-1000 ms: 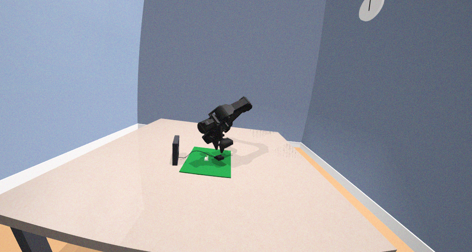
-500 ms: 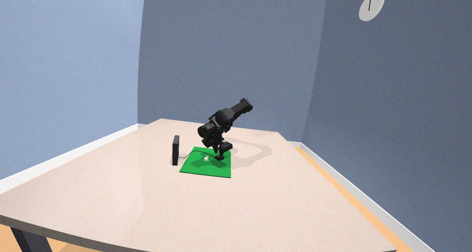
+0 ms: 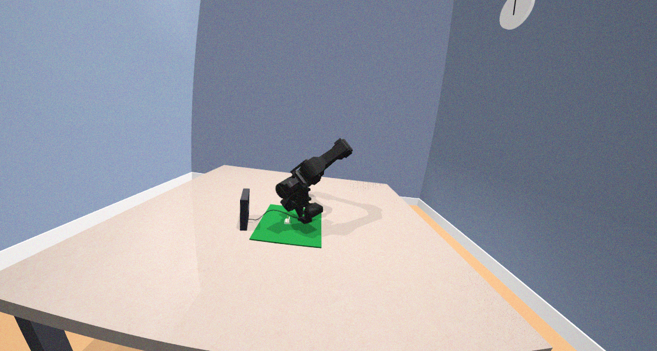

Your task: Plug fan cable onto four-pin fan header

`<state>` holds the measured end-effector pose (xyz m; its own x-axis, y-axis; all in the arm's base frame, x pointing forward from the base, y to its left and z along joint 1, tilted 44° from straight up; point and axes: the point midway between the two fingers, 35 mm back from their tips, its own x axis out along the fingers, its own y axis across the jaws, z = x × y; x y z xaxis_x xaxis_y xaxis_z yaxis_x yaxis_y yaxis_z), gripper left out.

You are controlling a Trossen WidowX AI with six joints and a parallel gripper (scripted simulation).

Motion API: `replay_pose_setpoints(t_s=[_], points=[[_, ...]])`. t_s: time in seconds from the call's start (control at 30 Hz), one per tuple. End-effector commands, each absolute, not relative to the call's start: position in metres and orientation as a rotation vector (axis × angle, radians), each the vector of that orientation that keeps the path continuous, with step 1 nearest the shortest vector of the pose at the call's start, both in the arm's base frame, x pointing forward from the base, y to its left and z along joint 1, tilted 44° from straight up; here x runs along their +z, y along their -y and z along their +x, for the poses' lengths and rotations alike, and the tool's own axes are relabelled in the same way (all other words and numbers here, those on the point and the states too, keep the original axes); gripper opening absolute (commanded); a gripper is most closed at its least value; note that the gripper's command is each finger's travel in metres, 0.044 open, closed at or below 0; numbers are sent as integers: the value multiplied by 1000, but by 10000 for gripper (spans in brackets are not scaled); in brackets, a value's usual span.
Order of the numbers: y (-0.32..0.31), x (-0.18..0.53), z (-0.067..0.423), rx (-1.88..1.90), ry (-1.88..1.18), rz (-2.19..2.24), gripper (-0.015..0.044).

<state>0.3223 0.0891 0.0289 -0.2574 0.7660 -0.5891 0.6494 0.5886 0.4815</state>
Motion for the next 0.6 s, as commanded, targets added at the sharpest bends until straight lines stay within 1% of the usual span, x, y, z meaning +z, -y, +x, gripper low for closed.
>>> replay_pose_setpoints(t_s=[0.0,0.1,0.27,0.57], points=[[-92,26,320,174,-1995,1135,210],[-92,26,320,174,-1995,1135,210],[-90,28,322,177,-1988,1127,79],[-90,28,322,177,-1988,1127,19]])
